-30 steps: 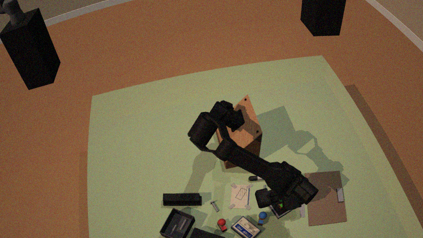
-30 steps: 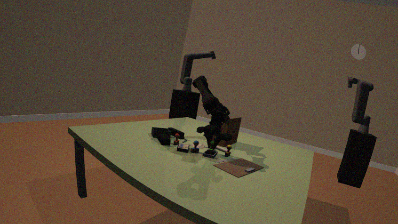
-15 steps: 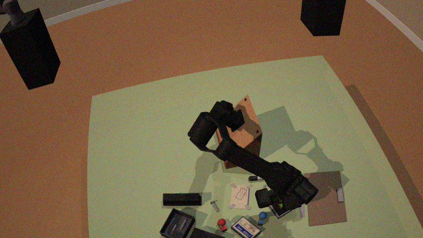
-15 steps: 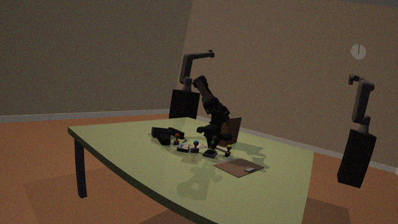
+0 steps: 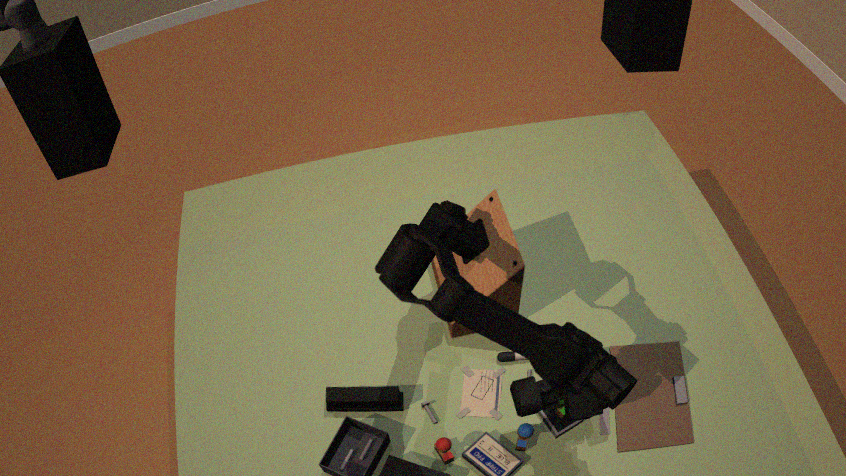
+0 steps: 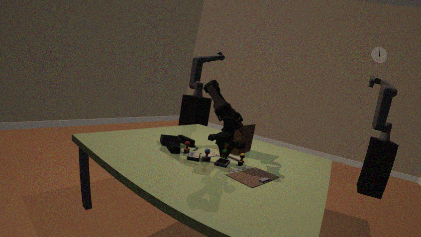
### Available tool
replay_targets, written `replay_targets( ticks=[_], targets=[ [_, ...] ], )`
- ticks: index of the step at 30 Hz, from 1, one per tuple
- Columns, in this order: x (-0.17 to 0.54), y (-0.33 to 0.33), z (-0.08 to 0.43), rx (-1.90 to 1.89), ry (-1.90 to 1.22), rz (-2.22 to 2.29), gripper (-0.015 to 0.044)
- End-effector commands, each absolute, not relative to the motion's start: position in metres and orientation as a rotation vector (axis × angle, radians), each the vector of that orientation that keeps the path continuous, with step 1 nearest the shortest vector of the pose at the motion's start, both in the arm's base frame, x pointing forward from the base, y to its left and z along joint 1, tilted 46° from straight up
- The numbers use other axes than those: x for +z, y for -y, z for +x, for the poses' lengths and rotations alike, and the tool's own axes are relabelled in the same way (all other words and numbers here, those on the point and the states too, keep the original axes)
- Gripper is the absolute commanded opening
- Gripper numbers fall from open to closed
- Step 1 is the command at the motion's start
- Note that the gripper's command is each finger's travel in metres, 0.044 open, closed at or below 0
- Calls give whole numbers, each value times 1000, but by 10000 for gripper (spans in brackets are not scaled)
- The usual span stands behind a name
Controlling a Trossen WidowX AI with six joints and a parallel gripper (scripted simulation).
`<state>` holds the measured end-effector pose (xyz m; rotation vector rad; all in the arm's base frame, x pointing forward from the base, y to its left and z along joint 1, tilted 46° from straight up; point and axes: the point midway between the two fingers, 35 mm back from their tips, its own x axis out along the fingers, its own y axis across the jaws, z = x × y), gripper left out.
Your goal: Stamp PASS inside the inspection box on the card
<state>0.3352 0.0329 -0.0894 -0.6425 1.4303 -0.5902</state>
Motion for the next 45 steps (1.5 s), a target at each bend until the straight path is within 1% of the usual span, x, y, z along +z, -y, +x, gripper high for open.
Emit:
replay_targets(
  ticks=[1, 45],
  targets=[
    [-91, -29, 335, -596, -1430, -645, 0],
    [-78, -44, 335, -595, -1431, -644, 0]
  ],
)
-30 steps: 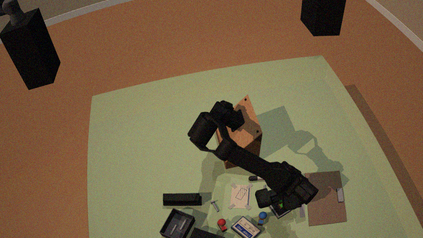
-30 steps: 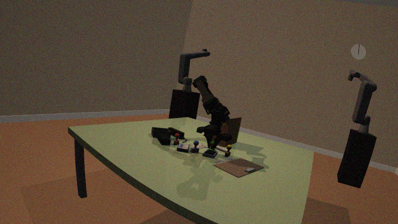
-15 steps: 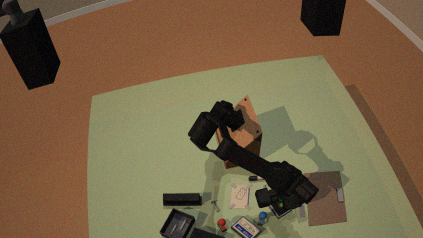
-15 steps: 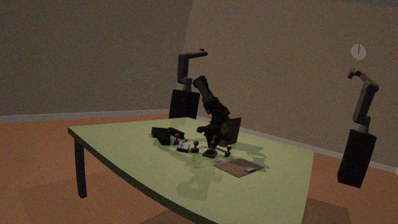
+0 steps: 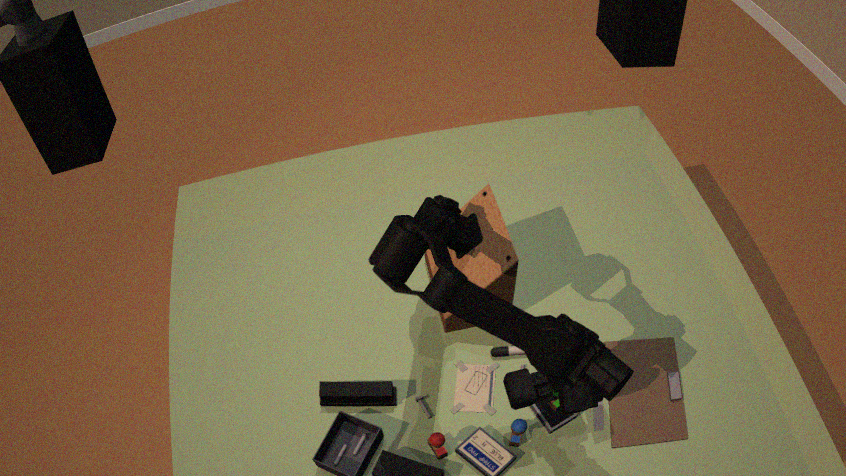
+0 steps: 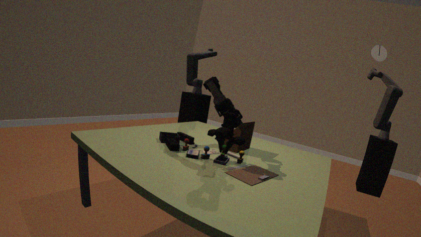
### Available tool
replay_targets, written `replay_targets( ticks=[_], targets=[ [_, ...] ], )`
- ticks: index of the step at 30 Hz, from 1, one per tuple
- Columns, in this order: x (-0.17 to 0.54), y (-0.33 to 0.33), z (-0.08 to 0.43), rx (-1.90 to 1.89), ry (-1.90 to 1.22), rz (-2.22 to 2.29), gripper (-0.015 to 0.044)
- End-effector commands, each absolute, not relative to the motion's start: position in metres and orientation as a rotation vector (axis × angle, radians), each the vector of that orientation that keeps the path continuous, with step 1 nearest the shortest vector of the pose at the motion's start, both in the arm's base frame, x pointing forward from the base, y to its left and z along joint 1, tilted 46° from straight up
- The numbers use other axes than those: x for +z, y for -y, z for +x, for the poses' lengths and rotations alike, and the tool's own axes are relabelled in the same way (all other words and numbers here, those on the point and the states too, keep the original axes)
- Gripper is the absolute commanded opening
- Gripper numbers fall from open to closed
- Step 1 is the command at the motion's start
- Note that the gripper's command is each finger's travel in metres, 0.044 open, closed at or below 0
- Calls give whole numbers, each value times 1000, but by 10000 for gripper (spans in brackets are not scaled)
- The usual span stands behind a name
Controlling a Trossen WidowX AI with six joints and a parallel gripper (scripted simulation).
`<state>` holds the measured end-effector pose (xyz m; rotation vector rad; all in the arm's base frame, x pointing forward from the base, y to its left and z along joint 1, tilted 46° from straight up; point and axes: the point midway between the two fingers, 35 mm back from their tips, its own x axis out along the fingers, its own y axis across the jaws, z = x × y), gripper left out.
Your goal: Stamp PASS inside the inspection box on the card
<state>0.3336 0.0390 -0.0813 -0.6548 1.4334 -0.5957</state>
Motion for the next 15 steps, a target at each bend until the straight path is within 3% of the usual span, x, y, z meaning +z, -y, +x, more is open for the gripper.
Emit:
replay_targets(
  ticks=[1, 15],
  targets=[
    [-77, -45, 335, -595, -1431, -644, 0],
    [-61, -61, 334, -594, -1431, -643, 0]
  ],
)
